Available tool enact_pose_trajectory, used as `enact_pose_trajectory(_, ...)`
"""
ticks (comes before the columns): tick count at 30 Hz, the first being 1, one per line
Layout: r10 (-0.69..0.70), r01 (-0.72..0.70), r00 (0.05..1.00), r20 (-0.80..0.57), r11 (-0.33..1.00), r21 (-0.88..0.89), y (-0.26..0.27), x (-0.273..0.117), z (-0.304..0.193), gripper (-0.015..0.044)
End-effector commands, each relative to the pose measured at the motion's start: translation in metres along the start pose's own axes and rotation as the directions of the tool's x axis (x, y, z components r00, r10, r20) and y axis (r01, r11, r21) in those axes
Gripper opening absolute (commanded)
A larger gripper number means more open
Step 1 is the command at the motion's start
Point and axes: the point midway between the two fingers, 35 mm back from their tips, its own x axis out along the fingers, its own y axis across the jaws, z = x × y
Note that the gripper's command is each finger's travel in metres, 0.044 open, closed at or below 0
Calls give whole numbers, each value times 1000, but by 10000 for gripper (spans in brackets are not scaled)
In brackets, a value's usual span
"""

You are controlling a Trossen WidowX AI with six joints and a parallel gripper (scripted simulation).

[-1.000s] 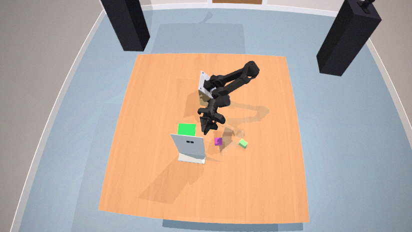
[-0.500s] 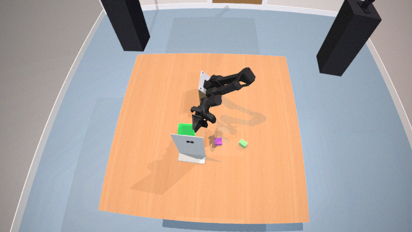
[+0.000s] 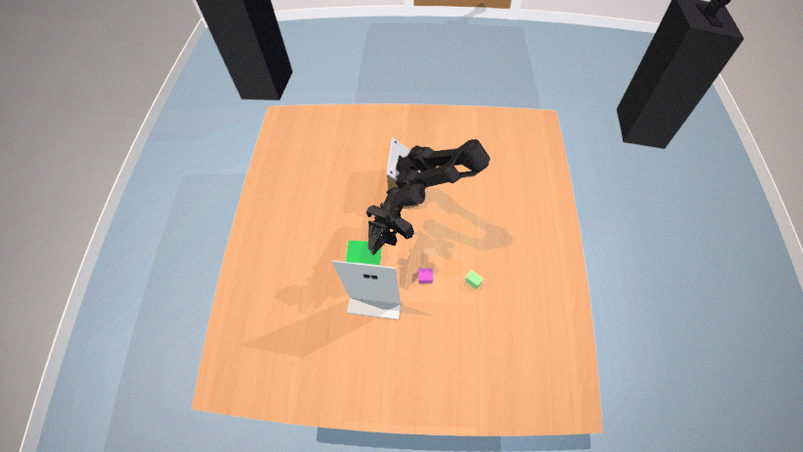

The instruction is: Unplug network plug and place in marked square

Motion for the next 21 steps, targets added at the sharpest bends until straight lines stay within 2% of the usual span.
enact_pose_trajectory(1,-8,8,1000,0,1000,-11,-1,6,1,156)
enact_pose_trajectory(21,-36,36,999,4,998,-47,-1,37,10,156)
